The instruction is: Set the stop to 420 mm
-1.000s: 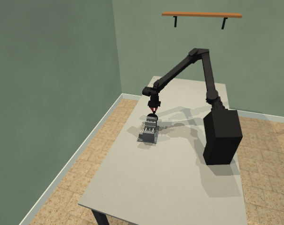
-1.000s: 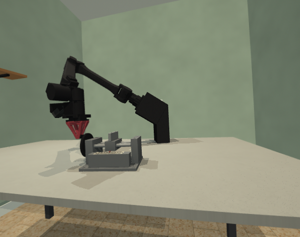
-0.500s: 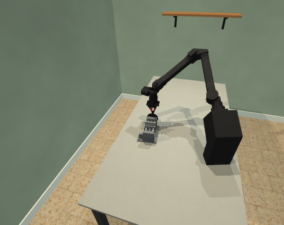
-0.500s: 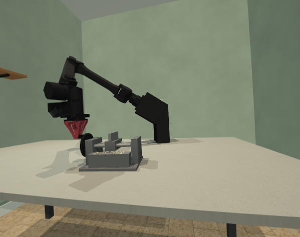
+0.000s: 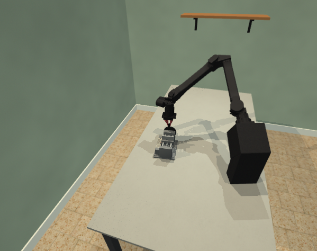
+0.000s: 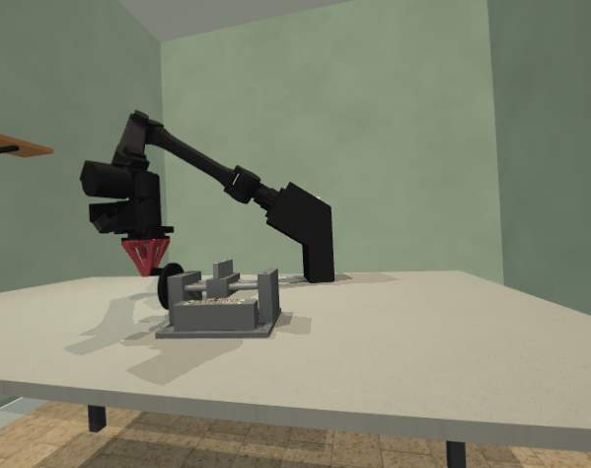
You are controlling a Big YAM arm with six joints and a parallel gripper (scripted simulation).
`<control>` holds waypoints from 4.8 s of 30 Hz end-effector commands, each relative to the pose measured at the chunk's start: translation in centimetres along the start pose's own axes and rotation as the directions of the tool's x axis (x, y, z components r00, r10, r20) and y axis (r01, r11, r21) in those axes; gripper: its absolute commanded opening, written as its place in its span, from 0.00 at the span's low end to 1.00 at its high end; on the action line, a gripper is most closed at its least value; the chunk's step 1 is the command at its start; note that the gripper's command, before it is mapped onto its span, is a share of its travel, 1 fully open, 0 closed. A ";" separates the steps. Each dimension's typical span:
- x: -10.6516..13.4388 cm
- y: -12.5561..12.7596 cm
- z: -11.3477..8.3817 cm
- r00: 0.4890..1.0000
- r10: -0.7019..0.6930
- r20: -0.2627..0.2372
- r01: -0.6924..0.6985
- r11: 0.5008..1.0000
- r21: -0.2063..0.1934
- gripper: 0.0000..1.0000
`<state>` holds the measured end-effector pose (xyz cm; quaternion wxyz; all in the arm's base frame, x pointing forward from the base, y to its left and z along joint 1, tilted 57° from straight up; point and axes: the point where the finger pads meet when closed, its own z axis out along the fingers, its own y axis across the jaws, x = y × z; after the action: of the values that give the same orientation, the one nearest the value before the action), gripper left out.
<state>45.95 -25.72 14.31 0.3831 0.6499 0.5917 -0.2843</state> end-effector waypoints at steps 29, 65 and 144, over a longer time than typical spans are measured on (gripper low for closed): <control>-0.9 3.3 2.2 1.000 0.019 0.004 -0.019 1.000 -0.020 0.06; -0.5 2.3 6.1 1.000 0.008 0.002 -0.008 1.000 -0.013 0.06; -1.4 -2.7 6.7 1.000 0.024 0.013 -0.024 1.000 -0.017 0.06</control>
<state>45.02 -31.30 10.38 0.3914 0.6465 0.5952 -0.2729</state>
